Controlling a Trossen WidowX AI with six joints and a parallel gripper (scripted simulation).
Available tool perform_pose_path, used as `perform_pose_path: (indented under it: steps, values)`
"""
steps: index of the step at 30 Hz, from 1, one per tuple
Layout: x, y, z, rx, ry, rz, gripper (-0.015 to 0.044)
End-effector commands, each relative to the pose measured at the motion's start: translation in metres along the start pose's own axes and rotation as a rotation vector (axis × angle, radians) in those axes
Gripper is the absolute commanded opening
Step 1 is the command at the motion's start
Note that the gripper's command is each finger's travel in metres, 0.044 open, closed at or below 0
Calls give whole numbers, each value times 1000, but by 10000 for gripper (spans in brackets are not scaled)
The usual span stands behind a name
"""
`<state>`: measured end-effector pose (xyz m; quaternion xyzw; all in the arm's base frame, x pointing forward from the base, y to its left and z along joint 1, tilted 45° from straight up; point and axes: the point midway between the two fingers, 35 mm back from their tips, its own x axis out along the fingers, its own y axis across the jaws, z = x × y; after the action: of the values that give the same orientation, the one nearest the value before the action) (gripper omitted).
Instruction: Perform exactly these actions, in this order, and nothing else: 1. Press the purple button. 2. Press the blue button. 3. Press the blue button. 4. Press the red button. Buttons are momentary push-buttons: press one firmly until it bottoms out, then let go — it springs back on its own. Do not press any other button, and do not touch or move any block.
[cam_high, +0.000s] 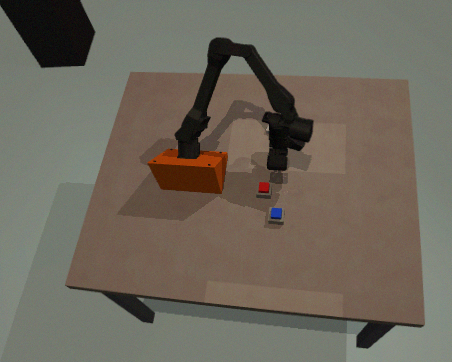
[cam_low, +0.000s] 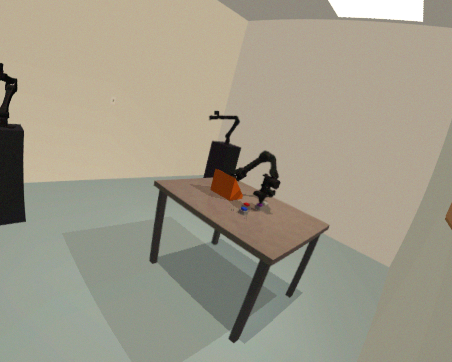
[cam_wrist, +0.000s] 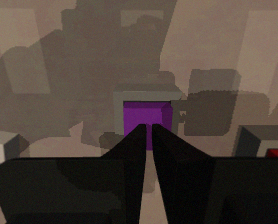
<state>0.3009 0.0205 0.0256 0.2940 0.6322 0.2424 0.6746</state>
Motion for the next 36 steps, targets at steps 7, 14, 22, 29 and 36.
perform_pose_path:
  steps: [7, 14, 22, 29, 36]
  values:
    - [11, 0, -2, 8, 2, 7, 20]
    - [11, 0, -2, 8, 2, 7, 20]
    - [11, 0, -2, 8, 2, 7, 20]
    - [-23, 0, -2, 9, 2, 6, 20]
    - [-82, -1, -1, 9, 3, 4, 20]
